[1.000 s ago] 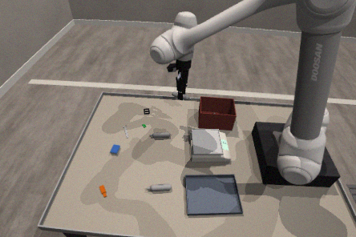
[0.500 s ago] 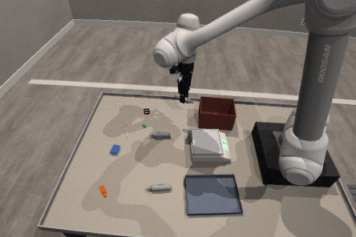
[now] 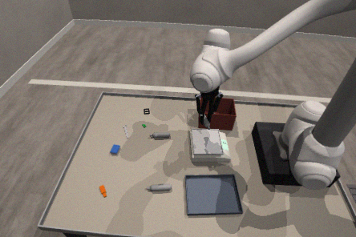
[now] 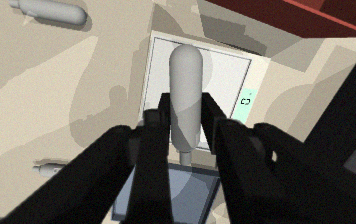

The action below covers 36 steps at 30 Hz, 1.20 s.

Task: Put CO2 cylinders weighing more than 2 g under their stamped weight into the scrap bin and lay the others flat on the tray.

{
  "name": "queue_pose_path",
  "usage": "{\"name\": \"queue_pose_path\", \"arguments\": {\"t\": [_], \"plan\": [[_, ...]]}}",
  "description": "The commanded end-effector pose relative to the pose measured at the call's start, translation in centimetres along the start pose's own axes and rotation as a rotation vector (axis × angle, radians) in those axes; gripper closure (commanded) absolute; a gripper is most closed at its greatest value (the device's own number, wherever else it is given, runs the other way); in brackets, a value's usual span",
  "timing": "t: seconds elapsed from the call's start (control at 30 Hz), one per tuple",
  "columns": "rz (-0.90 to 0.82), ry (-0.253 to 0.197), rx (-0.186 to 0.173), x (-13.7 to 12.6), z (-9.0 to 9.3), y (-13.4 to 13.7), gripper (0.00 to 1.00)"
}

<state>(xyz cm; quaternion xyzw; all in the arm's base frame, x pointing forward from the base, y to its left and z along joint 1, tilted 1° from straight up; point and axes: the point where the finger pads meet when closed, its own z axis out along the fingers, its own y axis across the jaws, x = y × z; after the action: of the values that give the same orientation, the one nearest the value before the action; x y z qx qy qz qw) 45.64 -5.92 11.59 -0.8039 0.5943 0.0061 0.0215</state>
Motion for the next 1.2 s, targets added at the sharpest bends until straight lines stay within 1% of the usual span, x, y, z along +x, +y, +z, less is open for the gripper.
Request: {"name": "queue_pose_path", "arguments": {"t": [0.0, 0.17, 0.3, 0.5, 0.67, 0.73, 1.17], "plan": [[0.207, 0.051, -0.008, -3.0, 0.0, 1.1, 0.90], [0.222, 0.050, -0.011, -3.3, 0.0, 1.4, 0.90], [0.222, 0.051, -0.009, -3.2, 0.1, 1.1, 0.90], [0.225, 0.049, -0.013, -3.2, 1.2, 1.4, 0.90], [0.225, 0.049, -0.013, -3.1, 2.8, 1.4, 0.90], [0.225, 0.049, -0.013, -3.1, 2.8, 1.4, 0.90], [0.224, 0.049, -0.013, -2.9, 8.2, 1.5, 0.90]]}}
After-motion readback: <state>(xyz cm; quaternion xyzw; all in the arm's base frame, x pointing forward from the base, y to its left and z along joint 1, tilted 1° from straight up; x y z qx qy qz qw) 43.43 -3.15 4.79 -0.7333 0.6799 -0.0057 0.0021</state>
